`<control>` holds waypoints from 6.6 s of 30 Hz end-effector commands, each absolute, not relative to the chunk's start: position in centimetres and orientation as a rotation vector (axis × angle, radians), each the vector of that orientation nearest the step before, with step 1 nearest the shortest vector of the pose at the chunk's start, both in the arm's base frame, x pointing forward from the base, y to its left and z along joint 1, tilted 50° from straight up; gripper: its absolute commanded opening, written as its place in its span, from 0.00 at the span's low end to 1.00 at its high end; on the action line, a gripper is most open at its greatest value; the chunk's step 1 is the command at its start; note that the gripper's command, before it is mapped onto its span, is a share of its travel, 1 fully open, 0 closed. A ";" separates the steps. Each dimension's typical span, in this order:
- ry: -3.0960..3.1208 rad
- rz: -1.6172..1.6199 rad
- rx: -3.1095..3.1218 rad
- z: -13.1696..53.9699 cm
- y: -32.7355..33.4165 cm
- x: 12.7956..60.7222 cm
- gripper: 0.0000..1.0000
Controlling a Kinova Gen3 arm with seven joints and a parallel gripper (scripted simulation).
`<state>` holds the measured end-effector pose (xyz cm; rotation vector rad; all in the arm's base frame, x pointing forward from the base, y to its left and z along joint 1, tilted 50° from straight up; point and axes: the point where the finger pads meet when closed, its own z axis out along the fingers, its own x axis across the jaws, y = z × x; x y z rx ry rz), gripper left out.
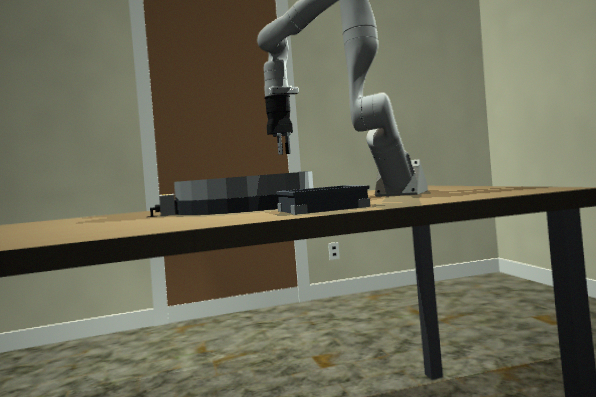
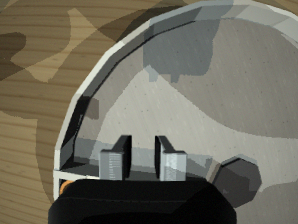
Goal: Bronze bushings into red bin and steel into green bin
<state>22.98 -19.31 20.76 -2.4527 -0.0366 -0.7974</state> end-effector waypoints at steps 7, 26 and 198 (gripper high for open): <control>-0.062 -0.815 -2.419 18.5 -21.9 24.2 0.45; -0.072 -0.820 -2.420 13.5 -27.6 24.7 0.45; -0.071 -0.819 -2.422 9.7 -24.5 28.1 0.00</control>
